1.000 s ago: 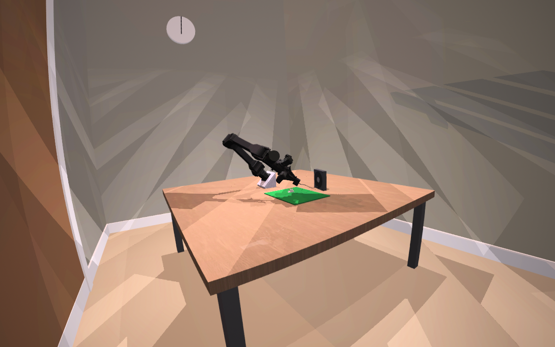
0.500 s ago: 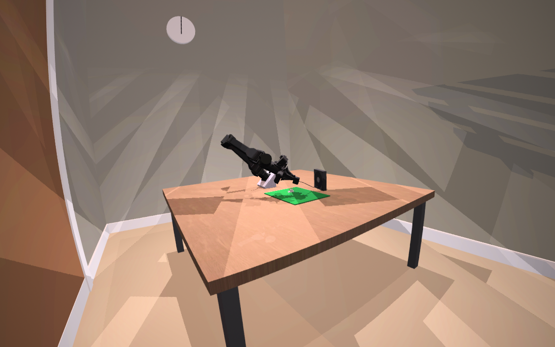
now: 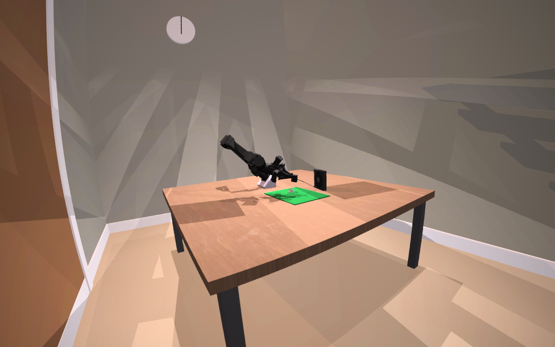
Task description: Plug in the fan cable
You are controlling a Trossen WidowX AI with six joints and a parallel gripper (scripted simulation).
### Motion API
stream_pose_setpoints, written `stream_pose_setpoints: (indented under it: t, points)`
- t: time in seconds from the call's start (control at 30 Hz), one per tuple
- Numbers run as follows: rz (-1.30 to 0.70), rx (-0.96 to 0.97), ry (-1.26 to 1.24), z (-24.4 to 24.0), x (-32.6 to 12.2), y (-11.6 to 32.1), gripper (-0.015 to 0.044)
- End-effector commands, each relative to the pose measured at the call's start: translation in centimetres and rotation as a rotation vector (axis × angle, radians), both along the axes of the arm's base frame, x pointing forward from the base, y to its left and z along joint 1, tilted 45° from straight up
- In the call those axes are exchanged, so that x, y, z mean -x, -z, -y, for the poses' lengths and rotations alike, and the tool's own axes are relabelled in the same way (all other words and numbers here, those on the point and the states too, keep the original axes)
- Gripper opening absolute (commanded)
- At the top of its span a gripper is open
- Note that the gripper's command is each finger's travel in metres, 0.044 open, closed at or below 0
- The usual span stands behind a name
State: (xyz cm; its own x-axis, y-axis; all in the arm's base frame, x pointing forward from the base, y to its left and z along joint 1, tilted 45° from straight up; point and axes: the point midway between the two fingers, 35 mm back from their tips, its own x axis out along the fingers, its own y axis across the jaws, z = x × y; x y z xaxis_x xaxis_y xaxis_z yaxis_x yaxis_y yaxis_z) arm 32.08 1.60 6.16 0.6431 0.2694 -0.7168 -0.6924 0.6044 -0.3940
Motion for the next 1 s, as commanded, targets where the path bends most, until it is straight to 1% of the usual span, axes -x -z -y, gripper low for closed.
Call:
stream_pose_setpoints:
  t: [0.0,0.27,0.97]
  points:
    - [0.088,-0.001,-0.044,0.06,0.29,-0.84,0.0000]
    - [0.188,0.004,-0.094,0.14,0.91,-1.53,0.0000]
    - [0.150,0.001,-0.080,-0.46,1.02,-1.54,0.0000]
